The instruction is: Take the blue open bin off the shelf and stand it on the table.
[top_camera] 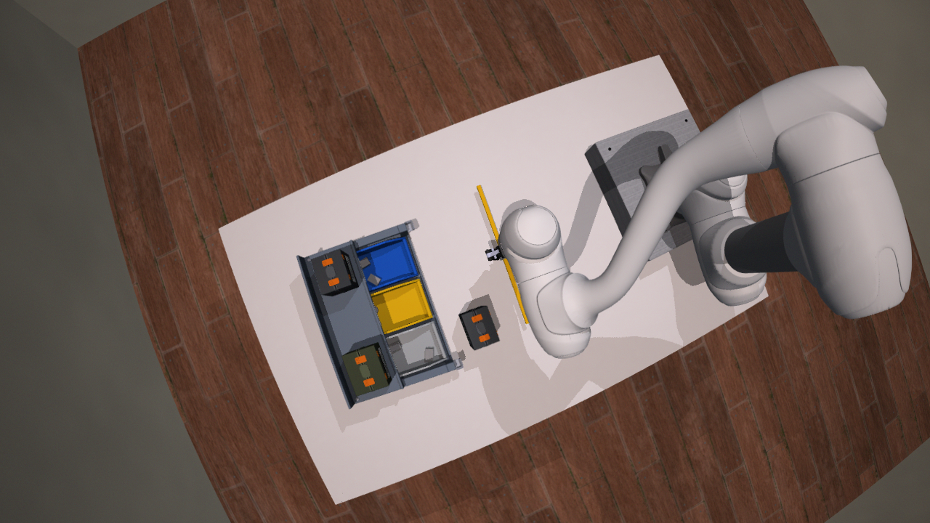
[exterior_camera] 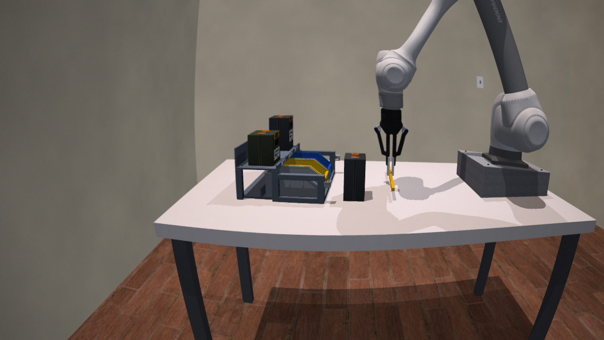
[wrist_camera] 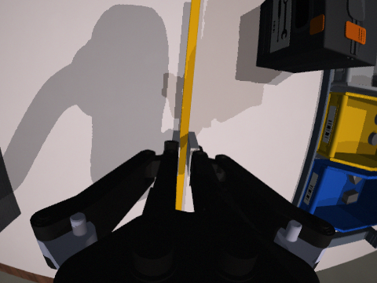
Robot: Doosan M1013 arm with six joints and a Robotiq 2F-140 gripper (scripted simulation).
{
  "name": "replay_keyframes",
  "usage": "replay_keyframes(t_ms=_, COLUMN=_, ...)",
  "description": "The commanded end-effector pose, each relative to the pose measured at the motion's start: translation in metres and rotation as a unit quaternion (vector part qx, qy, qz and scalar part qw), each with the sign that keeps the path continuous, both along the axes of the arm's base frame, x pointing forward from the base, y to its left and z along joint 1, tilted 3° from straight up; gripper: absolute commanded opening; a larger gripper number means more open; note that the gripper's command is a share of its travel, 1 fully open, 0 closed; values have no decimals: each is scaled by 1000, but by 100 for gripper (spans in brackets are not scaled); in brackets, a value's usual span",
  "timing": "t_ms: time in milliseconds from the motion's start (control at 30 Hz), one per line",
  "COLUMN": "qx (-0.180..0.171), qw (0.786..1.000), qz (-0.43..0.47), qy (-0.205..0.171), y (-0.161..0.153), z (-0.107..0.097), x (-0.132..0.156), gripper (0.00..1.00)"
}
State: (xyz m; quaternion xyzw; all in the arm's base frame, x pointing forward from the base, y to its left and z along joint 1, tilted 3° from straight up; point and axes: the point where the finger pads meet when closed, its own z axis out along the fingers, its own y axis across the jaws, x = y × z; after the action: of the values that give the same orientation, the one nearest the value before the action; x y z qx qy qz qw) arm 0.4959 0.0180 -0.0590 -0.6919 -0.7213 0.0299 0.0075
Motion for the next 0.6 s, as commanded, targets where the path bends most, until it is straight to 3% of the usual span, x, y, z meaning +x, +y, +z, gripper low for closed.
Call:
replay_keyframes(t_ms=0, qx=0, qw=1000, qz=0, qy=0, y=0, z=-2, x=0, gripper=0)
replay_keyframes(t_ms=333, qx=0, qw=1000, qz=0, qy=0, y=0, z=-2, x=0, gripper=0)
replay_keyframes(t_ms=567, qx=0, qw=1000, qz=0, qy=0, y=-1, z=-22, x=-1, gripper=0)
